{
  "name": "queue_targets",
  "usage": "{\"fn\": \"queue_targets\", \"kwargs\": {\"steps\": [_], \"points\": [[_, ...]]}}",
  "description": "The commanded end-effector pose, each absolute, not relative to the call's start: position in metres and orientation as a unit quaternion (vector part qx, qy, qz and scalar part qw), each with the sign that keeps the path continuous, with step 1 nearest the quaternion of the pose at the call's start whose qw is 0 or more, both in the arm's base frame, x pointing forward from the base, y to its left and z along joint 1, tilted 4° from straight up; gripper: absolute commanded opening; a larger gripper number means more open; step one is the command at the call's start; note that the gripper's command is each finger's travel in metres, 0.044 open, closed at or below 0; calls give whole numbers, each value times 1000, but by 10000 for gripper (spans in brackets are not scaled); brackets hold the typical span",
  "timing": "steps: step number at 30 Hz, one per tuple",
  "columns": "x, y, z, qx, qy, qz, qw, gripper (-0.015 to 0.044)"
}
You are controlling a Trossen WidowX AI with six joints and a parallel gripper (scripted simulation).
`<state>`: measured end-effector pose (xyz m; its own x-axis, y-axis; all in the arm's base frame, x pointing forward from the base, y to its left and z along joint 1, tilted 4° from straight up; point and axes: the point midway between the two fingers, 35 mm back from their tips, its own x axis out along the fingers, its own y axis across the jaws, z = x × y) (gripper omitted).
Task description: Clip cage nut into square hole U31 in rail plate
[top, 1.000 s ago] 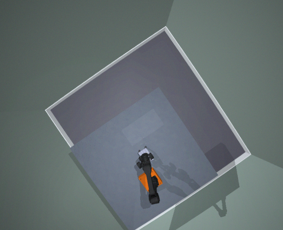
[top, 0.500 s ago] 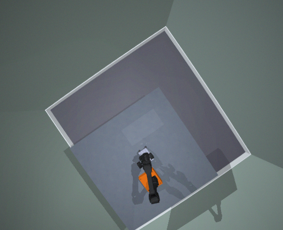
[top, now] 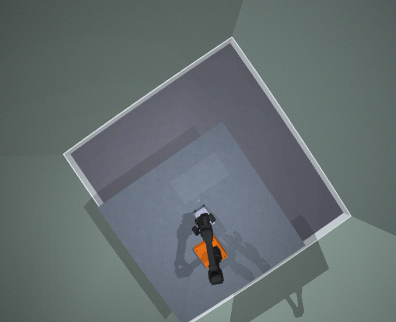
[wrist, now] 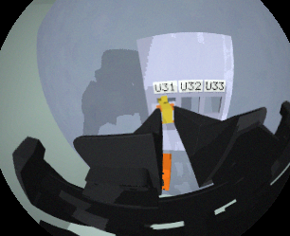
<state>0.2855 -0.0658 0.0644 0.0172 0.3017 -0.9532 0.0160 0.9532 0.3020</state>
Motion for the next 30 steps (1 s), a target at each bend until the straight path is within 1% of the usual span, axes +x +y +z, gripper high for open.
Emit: {"fn": "queue_targets", "kwargs": {"steps": [1, 30], "points": [[285, -65, 64, 118, 693, 107, 703, 36], [285, -68, 62, 134, 691, 123, 700, 36]]}}
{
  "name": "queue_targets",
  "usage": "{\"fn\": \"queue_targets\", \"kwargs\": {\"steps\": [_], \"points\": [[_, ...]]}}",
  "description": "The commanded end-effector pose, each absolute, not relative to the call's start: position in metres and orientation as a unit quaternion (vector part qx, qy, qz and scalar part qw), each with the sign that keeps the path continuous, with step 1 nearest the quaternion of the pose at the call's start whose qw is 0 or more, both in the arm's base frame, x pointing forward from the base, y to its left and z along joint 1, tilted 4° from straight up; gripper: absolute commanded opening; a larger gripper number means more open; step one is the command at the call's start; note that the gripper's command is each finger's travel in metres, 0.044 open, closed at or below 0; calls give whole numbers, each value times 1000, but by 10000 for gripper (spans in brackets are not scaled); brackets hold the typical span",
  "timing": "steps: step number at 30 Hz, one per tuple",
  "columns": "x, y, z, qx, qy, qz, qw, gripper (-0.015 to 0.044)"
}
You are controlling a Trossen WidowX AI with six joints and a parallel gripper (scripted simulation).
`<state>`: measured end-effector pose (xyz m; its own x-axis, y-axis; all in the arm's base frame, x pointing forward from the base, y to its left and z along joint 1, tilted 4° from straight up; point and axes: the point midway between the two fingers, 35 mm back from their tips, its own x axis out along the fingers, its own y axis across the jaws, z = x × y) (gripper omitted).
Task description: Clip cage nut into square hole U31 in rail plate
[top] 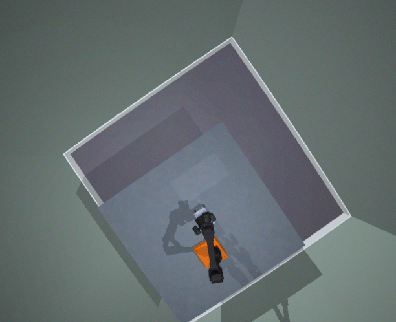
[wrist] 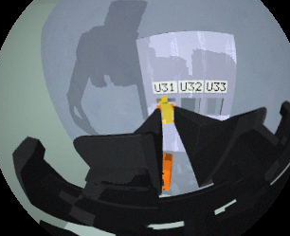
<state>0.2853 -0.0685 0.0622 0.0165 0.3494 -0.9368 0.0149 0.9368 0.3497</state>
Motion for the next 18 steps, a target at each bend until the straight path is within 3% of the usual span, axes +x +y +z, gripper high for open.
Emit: {"fn": "queue_targets", "kwargs": {"steps": [1, 18], "points": [[285, -68, 62, 134, 691, 123, 700, 36], [286, -67, 63, 135, 690, 125, 700, 36]]}}
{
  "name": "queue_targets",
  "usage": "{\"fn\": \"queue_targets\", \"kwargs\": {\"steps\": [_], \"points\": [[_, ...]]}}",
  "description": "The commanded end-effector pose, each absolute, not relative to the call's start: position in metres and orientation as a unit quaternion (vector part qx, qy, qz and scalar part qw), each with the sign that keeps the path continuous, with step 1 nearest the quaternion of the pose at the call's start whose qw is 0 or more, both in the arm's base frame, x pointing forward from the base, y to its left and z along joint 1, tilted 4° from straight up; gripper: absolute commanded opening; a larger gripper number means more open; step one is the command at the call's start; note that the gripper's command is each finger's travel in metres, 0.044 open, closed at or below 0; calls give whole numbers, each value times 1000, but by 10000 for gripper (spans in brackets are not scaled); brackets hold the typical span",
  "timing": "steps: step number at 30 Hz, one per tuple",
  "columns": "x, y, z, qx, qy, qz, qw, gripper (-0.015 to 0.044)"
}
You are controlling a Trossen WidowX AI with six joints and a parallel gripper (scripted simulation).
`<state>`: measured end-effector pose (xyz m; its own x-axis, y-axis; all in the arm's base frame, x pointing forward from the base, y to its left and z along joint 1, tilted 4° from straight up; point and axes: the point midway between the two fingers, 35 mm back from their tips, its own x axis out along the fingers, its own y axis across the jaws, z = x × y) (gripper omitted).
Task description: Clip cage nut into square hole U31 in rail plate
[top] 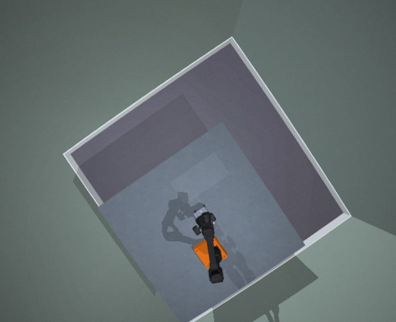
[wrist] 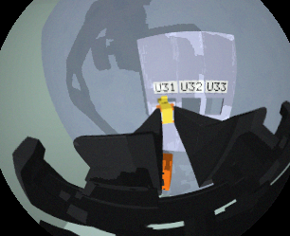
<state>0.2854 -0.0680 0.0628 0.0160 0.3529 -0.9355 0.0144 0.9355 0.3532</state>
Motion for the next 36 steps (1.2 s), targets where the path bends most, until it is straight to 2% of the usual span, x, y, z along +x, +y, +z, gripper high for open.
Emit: {"fn": "queue_targets", "kwargs": {"steps": [1, 36], "points": [[286, -68, 63, 136, 690, 126, 700, 36], [285, -71, 61, 156, 686, 147, 696, 36]]}}
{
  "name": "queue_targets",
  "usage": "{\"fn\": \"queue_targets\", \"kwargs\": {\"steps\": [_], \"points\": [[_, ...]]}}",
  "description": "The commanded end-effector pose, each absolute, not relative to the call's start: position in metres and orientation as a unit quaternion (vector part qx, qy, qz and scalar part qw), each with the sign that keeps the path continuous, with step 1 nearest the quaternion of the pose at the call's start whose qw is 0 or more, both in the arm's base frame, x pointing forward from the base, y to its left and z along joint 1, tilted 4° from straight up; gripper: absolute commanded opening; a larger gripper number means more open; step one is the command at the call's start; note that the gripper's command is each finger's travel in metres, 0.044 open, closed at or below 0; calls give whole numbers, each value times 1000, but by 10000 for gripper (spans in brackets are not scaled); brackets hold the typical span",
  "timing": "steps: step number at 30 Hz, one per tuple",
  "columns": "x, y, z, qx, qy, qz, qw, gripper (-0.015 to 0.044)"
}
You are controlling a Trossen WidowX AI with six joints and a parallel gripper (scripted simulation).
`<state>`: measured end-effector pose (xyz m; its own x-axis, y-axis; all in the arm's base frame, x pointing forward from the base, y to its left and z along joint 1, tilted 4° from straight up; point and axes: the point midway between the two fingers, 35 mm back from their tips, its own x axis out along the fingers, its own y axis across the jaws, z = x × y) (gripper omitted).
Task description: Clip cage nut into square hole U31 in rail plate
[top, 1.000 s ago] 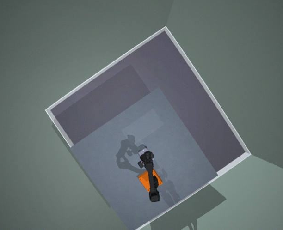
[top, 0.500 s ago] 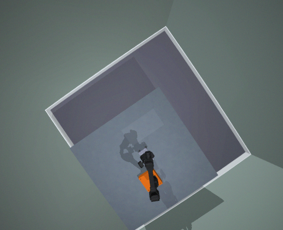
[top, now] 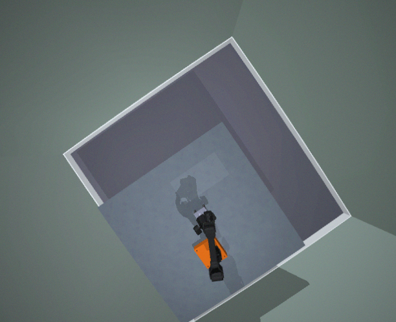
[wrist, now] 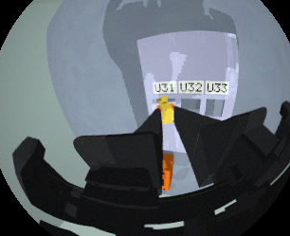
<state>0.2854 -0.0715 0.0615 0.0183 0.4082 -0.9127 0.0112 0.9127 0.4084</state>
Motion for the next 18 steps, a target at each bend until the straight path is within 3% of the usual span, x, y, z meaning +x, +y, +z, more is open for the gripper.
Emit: {"fn": "queue_targets", "kwargs": {"steps": [1, 18], "points": [[285, -71, 61, 156, 686, 147, 696, 36], [285, -73, 60, 161, 684, 152, 695, 36]]}}
